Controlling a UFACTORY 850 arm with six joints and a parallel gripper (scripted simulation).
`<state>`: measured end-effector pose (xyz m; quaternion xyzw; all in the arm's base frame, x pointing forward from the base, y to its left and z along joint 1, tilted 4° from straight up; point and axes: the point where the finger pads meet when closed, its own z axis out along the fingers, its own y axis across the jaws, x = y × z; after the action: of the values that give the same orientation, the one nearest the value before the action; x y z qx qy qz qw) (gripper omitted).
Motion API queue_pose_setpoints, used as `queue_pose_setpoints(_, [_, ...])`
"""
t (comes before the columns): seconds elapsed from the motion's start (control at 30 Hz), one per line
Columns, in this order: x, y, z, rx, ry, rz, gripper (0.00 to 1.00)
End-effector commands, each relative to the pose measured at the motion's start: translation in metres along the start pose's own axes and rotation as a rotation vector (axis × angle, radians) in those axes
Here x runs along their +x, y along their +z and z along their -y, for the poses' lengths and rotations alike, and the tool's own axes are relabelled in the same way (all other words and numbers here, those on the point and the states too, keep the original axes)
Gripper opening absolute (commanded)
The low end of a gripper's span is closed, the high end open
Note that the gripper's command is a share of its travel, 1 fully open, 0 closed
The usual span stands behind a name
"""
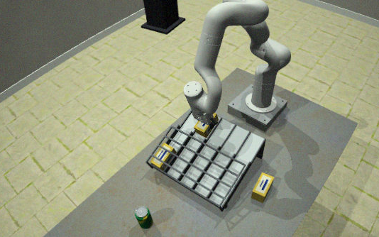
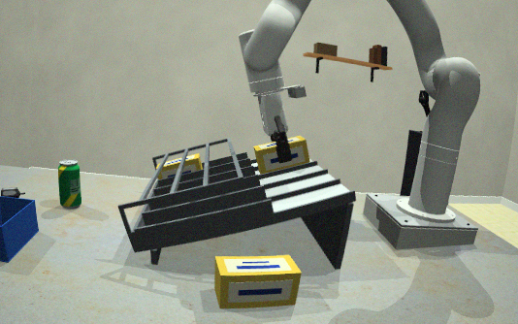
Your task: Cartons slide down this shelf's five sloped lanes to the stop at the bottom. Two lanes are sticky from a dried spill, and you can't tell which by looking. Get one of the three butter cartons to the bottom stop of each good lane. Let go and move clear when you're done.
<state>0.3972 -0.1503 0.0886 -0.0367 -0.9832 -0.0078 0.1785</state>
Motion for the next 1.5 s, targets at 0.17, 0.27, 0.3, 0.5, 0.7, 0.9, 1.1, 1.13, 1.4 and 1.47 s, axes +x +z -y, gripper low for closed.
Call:
queue_pose_setpoints(0.17, [-0.0006, -0.0008, 0.0001, 0.000, 0.000, 0.002, 0.00])
queue_pose_setpoints(0.27, [-0.0006, -0.0008, 0.0001, 0.000, 0.000, 0.002, 0.00])
queue_pose_setpoints(0.3, [-0.0006, -0.0008, 0.0001, 0.000, 0.000, 0.002, 0.00])
queue_pose_setpoints(0.5, [-0.0006, -0.0008, 0.0001, 0.000, 0.000, 0.002, 0.75])
queue_pose_setpoints(0.7, [-0.0006, -0.0008, 0.0001, 0.000, 0.000, 0.002, 0.75])
queue_pose_setpoints(0.9, [-0.0006, -0.0008, 0.0001, 0.000, 0.000, 0.002, 0.75])
queue_pose_setpoints(1.1, [-0.0006, -0.0008, 0.0001, 0.000, 0.000, 0.002, 0.77])
queue_pose_setpoints(1.13, [-0.0006, -0.0008, 0.0001, 0.000, 0.000, 0.002, 0.77])
queue_pose_setpoints(1.4, [-0.0006, -0.0008, 0.0001, 0.000, 0.000, 0.002, 0.77])
queue_pose_setpoints(1.47, [-0.0006, -0.0008, 0.0001, 0.000, 0.000, 0.002, 0.77])
